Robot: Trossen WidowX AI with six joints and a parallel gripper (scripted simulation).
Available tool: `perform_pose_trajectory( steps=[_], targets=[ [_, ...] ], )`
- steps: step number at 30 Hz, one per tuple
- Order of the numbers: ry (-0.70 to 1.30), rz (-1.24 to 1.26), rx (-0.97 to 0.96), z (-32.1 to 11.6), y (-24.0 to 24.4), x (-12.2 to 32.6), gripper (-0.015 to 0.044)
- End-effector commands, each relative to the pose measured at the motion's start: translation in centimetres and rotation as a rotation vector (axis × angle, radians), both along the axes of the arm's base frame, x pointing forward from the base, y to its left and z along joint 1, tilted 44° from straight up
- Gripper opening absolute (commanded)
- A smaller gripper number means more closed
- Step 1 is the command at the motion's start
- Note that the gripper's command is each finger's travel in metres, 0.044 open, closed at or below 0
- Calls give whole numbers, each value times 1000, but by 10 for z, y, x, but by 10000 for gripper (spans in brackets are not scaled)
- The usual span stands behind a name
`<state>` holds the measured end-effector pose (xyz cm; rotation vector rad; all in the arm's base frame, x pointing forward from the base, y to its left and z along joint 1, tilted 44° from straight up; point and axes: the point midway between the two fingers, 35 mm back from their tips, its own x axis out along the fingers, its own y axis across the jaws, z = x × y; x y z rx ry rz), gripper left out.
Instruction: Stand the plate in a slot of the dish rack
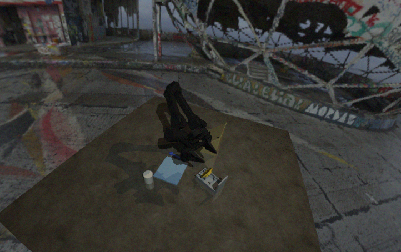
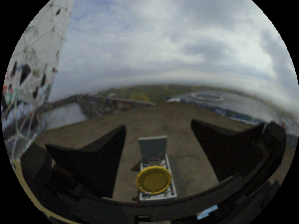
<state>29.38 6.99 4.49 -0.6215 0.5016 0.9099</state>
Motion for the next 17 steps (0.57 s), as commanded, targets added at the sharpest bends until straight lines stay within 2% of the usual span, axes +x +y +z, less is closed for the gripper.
perform_pose_trajectory(
  steps=[1,17],
  targets=[
    [65,-42,-5,1,5,1,400],
    [462,-359,-142,0,14,-8,400]
  ],
)
